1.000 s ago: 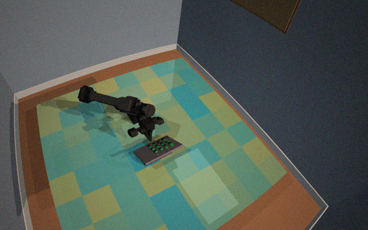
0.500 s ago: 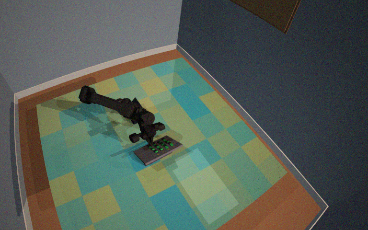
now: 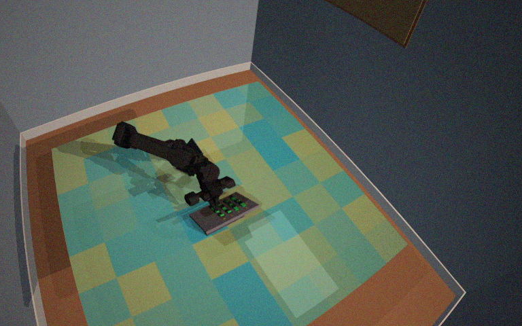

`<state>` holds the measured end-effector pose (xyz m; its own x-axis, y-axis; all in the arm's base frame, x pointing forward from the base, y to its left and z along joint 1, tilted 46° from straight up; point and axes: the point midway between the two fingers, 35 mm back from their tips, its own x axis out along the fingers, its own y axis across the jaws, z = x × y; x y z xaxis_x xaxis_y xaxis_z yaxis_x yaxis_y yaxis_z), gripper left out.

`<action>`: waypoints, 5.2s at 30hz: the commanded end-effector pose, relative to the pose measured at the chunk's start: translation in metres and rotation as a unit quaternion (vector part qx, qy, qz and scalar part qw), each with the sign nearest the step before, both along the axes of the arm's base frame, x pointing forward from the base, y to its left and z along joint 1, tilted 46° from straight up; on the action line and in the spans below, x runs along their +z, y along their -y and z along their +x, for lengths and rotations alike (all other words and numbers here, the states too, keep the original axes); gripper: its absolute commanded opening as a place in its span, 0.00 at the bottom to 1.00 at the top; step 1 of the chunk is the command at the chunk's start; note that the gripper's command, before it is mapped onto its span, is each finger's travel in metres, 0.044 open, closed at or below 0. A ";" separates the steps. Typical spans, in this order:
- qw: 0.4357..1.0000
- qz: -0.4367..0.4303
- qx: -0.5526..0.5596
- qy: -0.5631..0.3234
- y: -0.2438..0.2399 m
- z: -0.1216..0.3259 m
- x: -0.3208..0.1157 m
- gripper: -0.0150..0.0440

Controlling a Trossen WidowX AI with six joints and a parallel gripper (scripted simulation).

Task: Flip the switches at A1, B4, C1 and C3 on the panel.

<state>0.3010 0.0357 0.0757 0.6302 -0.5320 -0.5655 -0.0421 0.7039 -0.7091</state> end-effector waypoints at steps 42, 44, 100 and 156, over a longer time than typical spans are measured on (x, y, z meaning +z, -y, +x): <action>1.000 -0.001 0.003 -0.004 0.002 0.003 -0.004 0.25; 1.000 -0.001 0.003 -0.004 0.002 0.003 -0.004 0.25; 1.000 0.003 0.022 0.014 -0.043 -0.059 -0.087 0.25; 1.000 0.003 0.022 0.014 -0.035 -0.049 -0.096 0.25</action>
